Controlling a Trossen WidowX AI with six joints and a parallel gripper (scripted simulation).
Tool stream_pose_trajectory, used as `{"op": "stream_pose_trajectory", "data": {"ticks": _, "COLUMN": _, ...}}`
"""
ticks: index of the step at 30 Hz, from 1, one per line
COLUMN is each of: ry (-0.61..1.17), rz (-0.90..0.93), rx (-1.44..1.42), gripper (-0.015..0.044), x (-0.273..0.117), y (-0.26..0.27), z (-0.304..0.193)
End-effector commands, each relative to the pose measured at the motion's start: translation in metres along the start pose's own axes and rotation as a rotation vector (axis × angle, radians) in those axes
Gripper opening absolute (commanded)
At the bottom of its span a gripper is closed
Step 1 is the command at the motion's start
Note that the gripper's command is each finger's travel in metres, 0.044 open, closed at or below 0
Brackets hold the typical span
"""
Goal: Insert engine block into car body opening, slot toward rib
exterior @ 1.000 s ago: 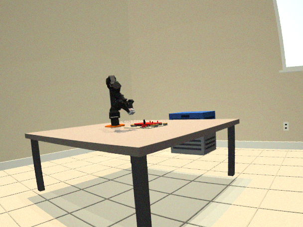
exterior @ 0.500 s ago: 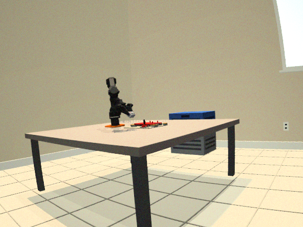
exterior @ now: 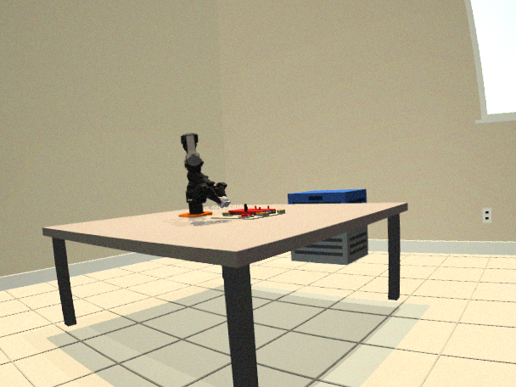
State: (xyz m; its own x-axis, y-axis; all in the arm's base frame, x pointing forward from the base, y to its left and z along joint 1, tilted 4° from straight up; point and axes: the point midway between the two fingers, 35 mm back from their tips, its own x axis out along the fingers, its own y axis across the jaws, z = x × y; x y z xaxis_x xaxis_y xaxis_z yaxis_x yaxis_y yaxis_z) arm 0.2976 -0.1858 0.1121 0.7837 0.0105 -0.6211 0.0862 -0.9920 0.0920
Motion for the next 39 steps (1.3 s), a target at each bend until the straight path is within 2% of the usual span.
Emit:
{"op": "stream_pose_trajectory", "data": {"ticks": 1, "ry": 0.001, "rz": -0.005, "rx": 0.004, "gripper": 0.0000, "x": 0.005, "y": -0.002, "z": 0.007}}
{"op": "stream_pose_trajectory", "data": {"ticks": 36, "ry": 0.000, "rz": -0.005, "rx": 0.004, "gripper": 0.0000, "x": 0.039, "y": -0.001, "z": 0.046}}
{"op": "stream_pose_trajectory", "data": {"ticks": 39, "ry": 0.010, "rz": -0.003, "rx": 0.004, "gripper": 0.0079, "x": 0.039, "y": 0.000, "z": 0.045}}
